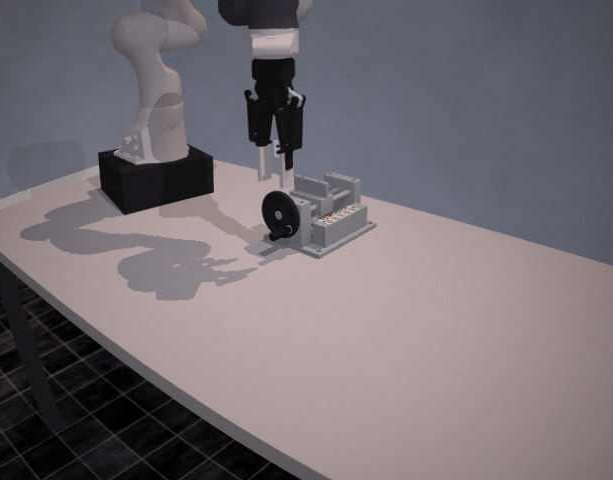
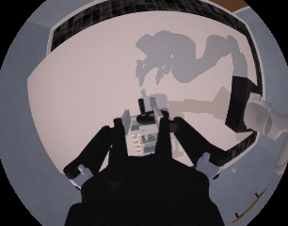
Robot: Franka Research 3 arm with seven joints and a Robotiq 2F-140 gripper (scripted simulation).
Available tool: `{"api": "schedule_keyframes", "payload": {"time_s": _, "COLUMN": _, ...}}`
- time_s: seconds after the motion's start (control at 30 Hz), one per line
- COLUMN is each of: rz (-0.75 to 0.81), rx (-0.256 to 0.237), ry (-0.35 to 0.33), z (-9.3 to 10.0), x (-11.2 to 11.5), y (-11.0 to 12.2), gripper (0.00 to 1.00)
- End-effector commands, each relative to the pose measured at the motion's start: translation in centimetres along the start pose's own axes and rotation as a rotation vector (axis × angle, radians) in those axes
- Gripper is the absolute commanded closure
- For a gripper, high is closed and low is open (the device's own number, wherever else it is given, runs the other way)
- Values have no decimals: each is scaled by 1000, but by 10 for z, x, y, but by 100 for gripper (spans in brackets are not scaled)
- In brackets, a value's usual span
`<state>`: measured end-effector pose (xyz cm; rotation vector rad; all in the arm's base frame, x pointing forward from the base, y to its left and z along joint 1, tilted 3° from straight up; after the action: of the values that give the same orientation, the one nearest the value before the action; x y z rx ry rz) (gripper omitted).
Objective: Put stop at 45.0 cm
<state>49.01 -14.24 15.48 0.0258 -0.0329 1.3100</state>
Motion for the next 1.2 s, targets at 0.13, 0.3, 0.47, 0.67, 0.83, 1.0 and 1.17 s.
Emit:
{"api": "schedule_keyframes", "payload": {"time_s": 0.13, "rz": 51, "rx": -4, "ry": -6, "z": -39, "x": 1, "y": -1, "gripper": 67}}
{"api": "schedule_keyframes", "payload": {"time_s": 0.3, "rz": 51, "rx": -4, "ry": -6, "z": -48, "x": 1, "y": -1, "gripper": 67}}
{"api": "schedule_keyframes", "payload": {"time_s": 0.47, "rz": 51, "rx": -4, "ry": -6, "z": -48, "x": 1, "y": -1, "gripper": 67}}
{"api": "schedule_keyframes", "payload": {"time_s": 0.67, "rz": 51, "rx": -4, "ry": -6, "z": -49, "x": 1, "y": -1, "gripper": 67}}
{"api": "schedule_keyframes", "payload": {"time_s": 0.83, "rz": 51, "rx": -4, "ry": -6, "z": -50, "x": 1, "y": -1, "gripper": 67}}
{"api": "schedule_keyframes", "payload": {"time_s": 1.0, "rz": 51, "rx": -4, "ry": -6, "z": -58, "x": 1, "y": -1, "gripper": 67}}
{"api": "schedule_keyframes", "payload": {"time_s": 1.17, "rz": 51, "rx": -4, "ry": -6, "z": -74, "x": 1, "y": -1, "gripper": 67}}
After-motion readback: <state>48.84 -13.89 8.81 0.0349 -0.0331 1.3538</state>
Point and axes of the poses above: the point where the finger pads meet when closed, its own z axis back along the fingers, its own y axis across the jaws, x = y × z, the point moved 7 cm from there along z, back along the fingers, and after that the axes turned 7 degrees about -z, right-handed, at the moved point
